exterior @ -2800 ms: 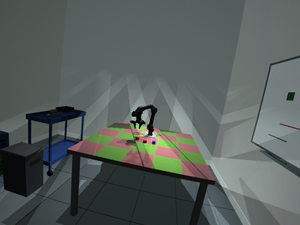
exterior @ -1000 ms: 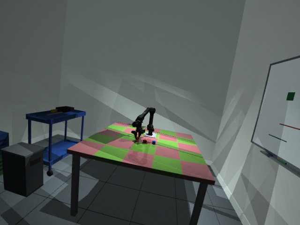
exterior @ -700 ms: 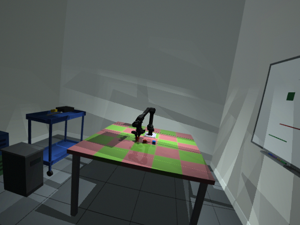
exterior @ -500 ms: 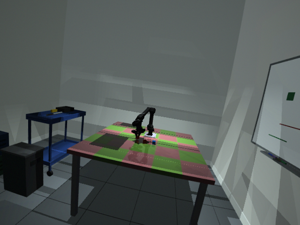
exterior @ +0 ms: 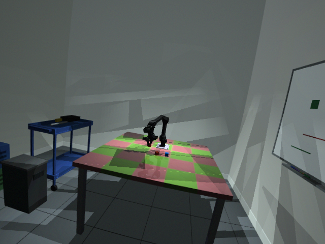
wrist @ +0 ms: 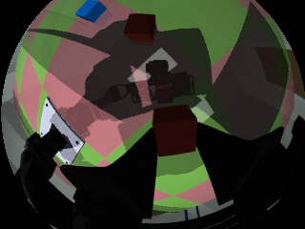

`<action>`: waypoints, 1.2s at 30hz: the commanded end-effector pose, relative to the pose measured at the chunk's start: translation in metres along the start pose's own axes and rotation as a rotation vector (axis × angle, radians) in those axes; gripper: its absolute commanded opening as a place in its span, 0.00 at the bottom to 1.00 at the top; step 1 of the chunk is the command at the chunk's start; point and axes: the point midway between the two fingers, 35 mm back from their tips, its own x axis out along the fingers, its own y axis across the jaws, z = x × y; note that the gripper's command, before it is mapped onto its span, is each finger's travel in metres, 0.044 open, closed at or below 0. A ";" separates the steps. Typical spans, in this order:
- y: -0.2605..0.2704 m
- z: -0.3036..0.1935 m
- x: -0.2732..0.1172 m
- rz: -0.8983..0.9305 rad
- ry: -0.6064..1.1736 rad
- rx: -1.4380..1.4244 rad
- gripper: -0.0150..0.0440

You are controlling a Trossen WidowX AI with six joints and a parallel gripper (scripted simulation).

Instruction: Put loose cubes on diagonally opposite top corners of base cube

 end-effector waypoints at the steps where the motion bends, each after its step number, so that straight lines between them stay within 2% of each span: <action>1: -0.001 -0.001 -0.013 -0.010 0.004 -0.002 0.43; 13: 0.004 -0.001 -0.049 -0.009 0.004 -0.002 0.43; 36: 0.009 0.059 -0.036 -0.004 -0.001 0.475 0.43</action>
